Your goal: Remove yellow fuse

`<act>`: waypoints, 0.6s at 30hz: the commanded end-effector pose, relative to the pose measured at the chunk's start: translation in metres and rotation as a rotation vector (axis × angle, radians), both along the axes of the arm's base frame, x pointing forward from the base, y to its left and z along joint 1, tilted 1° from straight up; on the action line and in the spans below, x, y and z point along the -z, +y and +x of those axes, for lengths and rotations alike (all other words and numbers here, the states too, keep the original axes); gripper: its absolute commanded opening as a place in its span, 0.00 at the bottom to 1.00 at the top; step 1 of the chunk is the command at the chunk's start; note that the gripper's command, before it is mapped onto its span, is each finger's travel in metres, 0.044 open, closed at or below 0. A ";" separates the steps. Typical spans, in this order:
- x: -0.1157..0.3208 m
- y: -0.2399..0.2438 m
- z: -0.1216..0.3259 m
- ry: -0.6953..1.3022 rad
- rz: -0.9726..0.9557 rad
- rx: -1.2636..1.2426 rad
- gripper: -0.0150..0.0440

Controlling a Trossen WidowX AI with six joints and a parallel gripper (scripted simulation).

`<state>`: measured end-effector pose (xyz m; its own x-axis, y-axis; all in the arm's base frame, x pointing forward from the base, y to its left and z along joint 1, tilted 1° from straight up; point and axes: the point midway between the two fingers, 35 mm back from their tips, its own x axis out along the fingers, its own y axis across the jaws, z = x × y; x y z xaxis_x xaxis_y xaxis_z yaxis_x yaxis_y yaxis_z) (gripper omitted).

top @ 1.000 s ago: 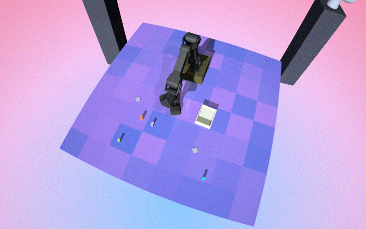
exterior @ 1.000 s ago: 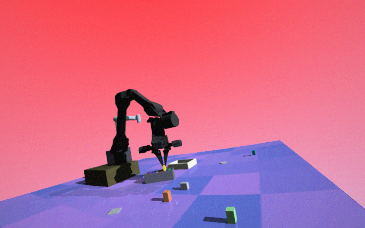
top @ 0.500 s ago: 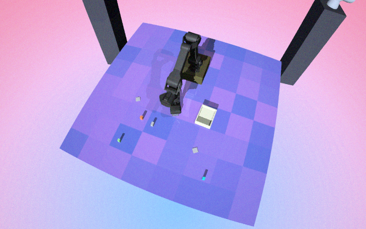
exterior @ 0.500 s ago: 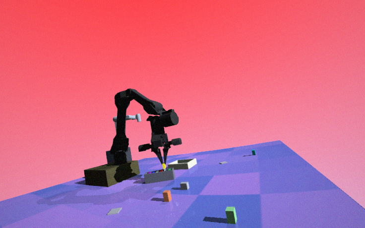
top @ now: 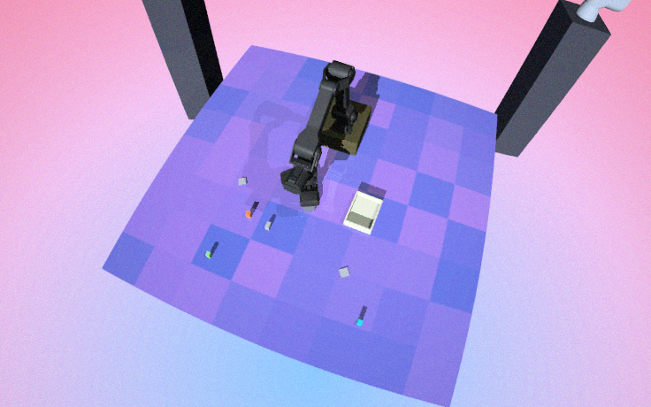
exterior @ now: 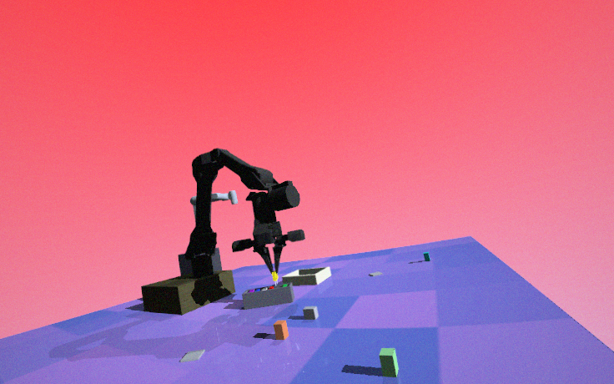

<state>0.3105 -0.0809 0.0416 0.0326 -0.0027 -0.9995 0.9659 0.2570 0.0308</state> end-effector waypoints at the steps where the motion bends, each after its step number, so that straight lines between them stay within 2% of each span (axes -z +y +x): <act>1: -0.008 -0.001 0.001 -0.008 -0.005 0.005 0.25; 13: -0.020 0.000 0.001 -0.008 -0.005 0.005 0.25; 18: -0.021 0.023 0.009 -0.008 -0.003 0.005 0.25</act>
<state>0.3140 -0.0724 0.0610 0.0397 -0.0057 -0.9992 0.9681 0.2479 0.0370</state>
